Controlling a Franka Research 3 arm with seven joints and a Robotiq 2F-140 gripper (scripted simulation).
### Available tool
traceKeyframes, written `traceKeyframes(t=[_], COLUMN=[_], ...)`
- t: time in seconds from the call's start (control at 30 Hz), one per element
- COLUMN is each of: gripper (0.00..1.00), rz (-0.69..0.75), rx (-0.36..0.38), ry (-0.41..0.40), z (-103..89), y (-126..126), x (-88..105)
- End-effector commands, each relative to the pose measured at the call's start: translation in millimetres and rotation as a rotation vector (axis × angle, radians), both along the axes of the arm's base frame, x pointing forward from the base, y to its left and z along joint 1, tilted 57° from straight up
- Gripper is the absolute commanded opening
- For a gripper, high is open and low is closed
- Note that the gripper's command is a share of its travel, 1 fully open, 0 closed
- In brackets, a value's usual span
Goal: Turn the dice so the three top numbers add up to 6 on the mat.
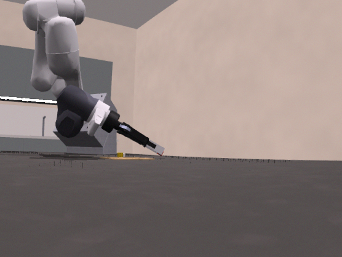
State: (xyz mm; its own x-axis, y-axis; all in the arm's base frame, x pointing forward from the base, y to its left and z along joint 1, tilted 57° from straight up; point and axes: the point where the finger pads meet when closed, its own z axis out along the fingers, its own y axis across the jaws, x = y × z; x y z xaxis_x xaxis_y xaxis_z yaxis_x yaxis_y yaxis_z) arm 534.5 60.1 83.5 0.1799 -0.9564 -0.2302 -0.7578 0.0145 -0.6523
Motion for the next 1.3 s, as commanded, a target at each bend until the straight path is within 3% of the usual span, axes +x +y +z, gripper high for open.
traceKeyframes(t=[0.0,1.27], gripper=[0.07,0.07], rz=[0.006,0.006], rx=[-0.001,-0.001], ry=[-0.002,-0.002], z=[0.1,-5.9], y=[0.5,-7.3], x=[0.0,5.1])
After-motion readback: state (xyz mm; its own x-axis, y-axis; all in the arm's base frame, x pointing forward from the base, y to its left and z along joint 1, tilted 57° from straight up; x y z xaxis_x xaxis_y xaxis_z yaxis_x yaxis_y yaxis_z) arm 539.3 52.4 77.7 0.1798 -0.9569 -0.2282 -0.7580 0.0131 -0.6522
